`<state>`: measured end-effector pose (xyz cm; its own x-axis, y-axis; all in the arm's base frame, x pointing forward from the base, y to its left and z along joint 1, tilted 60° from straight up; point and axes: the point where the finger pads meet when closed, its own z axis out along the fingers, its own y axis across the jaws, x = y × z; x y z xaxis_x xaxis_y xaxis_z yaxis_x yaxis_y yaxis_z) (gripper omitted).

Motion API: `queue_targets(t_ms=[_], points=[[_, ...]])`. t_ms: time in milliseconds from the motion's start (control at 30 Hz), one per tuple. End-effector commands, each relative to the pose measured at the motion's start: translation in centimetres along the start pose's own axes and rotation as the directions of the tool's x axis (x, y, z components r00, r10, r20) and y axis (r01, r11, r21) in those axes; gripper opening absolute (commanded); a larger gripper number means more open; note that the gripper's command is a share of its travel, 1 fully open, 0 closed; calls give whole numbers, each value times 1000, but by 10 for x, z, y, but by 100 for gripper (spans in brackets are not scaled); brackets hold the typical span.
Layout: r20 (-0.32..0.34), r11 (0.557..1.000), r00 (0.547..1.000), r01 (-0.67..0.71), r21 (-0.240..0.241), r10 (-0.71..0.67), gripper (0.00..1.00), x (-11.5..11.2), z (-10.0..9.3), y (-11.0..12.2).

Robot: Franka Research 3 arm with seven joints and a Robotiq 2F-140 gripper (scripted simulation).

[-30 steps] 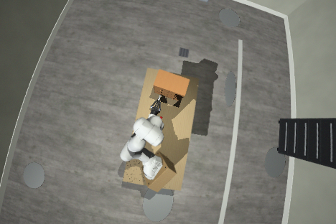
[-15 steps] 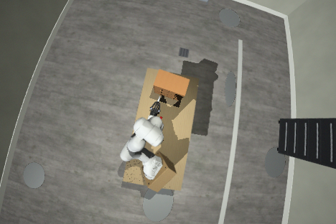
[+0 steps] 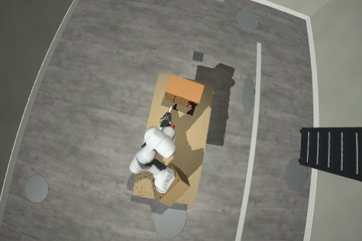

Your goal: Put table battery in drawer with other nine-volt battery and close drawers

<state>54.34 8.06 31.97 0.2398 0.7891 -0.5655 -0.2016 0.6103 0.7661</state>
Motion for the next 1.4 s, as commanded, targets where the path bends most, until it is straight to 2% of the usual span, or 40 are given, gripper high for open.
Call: queue_targets(t_ms=[0,1367], points=[[11,1000,1000,8,-3,-8,0,-3,0,1],[11,1000,1000,8,-3,-8,0,-8,-4,-13]])
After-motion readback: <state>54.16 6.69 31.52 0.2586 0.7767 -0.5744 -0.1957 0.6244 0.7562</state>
